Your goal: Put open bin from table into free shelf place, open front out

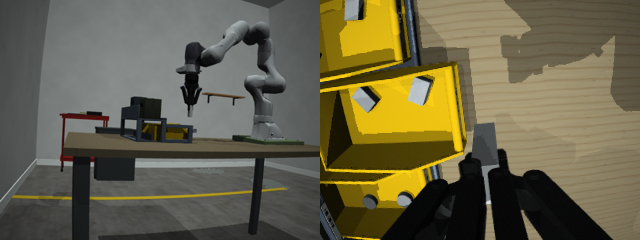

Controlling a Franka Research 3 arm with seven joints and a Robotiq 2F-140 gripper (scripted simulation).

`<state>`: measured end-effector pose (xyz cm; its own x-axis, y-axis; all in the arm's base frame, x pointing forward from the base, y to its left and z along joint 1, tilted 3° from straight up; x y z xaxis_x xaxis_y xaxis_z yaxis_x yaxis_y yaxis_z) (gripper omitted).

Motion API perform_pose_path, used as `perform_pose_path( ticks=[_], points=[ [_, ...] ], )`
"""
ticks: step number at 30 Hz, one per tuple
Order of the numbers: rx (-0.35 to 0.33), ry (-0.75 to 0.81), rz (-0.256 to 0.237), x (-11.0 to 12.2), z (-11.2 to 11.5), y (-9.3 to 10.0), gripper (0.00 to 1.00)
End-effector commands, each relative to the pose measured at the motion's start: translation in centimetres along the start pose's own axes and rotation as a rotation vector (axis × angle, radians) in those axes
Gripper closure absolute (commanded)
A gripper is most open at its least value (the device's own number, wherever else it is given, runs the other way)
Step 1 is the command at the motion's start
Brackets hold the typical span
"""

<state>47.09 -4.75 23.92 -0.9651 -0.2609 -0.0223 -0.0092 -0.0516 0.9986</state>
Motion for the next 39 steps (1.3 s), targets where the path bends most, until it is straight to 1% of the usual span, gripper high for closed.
perform_pose_path(
  ticks=[1,13,19,26,28,39],
  points=[
    [0.004,-0.013,-0.003,0.0,0.0,0.0,1.0],
    [0.004,-0.013,-0.003,0.0,0.0,0.0,1.0],
    [0.004,-0.013,-0.002,0.0,0.0,-0.4,1.0],
    [0.003,-0.013,-0.002,0.0,0.0,-1.8,1.0],
    [0.003,-0.013,-0.002,0.0,0.0,-1.8,1.0],
    [0.003,-0.013,-0.002,0.0,0.0,-5.2,1.0]
  ],
)
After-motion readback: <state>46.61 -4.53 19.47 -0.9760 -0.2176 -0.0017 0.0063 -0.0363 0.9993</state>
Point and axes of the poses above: the point where the finger pads meet when closed, its own y axis back along the fingers, its own x axis across the jaws, z = x × y, the point moved 10 cm from there along y, back along the fingers, and after that the axes turned 12 degrees about y, right-handed, at the moved point
